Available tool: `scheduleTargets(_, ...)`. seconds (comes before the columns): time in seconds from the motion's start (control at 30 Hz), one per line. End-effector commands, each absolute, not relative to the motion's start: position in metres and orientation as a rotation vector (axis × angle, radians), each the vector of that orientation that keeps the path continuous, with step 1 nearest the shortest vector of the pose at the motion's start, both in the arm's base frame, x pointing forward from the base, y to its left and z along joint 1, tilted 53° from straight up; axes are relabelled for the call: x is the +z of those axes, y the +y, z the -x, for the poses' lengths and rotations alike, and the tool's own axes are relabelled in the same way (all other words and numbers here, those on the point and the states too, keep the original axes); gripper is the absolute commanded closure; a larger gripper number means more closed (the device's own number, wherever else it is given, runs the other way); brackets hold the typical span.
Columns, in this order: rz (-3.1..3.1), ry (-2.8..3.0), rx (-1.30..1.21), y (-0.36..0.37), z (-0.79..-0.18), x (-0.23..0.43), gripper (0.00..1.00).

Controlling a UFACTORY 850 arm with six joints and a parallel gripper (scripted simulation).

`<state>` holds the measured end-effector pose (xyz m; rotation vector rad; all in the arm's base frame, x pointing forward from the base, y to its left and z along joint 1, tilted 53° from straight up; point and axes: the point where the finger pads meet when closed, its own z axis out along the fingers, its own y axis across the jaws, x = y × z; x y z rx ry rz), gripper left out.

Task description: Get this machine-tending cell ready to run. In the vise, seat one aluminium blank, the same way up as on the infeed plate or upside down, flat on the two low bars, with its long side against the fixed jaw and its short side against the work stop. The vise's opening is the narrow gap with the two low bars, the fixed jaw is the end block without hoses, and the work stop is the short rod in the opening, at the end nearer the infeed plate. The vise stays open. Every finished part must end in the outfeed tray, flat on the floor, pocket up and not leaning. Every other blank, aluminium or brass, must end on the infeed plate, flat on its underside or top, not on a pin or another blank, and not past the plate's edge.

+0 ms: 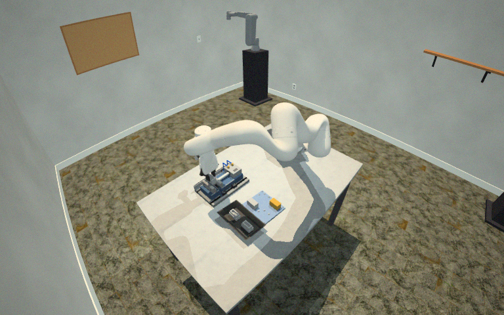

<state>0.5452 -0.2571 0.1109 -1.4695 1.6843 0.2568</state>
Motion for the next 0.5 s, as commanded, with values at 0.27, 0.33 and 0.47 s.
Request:
scheduleTargets(0.27,1.469,1.684,0.255,-0.2553,-0.5473,0.109,1.0)
scheduleTargets(0.33,1.469,1.684,0.255,-0.2548,-0.5477,0.1085,1.0)
scheduleTargets(0.47,1.469,1.684,0.255,-0.2538,-0.5485,0.1075,1.0)
